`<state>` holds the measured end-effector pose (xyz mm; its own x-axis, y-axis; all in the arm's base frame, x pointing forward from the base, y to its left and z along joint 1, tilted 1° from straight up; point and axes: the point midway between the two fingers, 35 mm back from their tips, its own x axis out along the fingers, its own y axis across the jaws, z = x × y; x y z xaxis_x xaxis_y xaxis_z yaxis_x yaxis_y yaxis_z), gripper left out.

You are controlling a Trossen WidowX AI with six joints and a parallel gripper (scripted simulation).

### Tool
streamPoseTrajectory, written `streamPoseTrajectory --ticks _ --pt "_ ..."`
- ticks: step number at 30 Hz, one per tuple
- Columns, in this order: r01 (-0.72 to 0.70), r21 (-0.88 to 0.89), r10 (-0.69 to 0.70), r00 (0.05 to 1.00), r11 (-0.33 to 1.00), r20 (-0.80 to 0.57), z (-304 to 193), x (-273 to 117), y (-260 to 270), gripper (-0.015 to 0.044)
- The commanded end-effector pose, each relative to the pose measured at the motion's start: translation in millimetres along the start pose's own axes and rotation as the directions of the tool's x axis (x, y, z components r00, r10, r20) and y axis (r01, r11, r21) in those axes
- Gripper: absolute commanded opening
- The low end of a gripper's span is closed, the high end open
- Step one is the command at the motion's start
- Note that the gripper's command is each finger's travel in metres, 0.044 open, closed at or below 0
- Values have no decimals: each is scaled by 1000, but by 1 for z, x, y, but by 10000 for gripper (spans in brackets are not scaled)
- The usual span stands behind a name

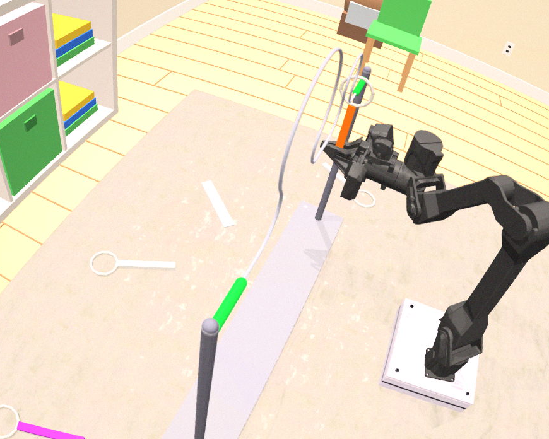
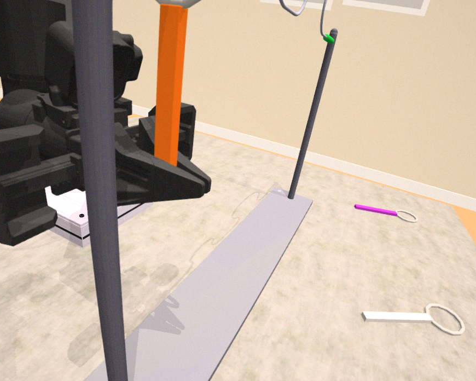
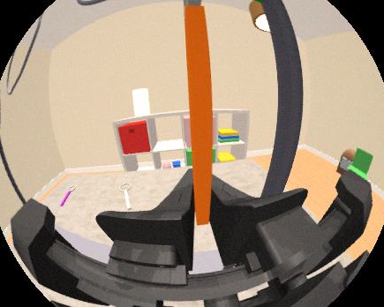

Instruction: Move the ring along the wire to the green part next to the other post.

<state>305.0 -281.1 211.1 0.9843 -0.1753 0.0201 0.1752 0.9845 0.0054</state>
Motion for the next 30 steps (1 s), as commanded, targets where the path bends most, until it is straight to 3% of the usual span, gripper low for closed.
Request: streamPoseTrajectory --ticks 1,30 --pt "4 -9 -4 1000 1000 7 5 0 0 -150" --pt "4 -8 -4 1000 1000 6 5 0 9 -150"
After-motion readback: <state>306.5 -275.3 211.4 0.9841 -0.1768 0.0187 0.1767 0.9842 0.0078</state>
